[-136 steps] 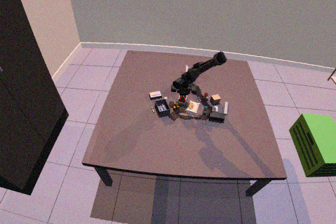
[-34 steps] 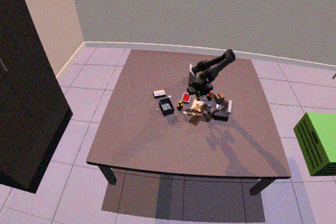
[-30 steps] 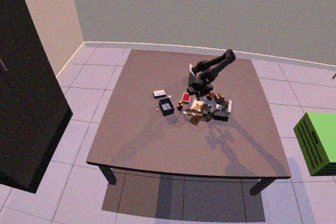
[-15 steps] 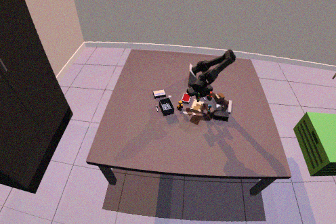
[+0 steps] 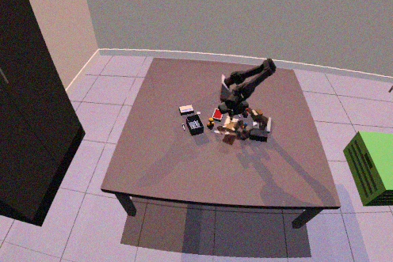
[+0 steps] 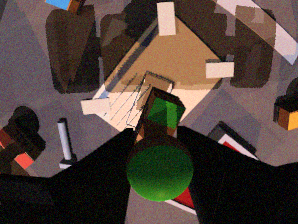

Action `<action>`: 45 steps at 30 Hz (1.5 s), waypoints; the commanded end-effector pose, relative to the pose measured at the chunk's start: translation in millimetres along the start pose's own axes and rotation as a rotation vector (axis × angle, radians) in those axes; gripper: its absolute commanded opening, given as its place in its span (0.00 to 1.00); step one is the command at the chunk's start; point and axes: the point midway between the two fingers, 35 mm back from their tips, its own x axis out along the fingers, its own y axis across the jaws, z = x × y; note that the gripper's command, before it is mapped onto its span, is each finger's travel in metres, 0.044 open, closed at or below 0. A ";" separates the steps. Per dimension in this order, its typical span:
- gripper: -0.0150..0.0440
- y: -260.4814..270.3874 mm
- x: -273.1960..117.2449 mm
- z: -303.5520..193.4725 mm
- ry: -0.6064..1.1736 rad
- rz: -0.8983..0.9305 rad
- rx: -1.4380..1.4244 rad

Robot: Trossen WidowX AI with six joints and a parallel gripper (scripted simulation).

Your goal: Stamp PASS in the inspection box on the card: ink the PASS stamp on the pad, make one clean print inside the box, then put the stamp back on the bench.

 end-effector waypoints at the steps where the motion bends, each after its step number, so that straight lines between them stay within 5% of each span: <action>1: 0.25 -0.1 1.9 0.2 -0.004 0.001 0.004; 45: 0.25 2.2 28.2 -0.9 -0.007 0.006 0.008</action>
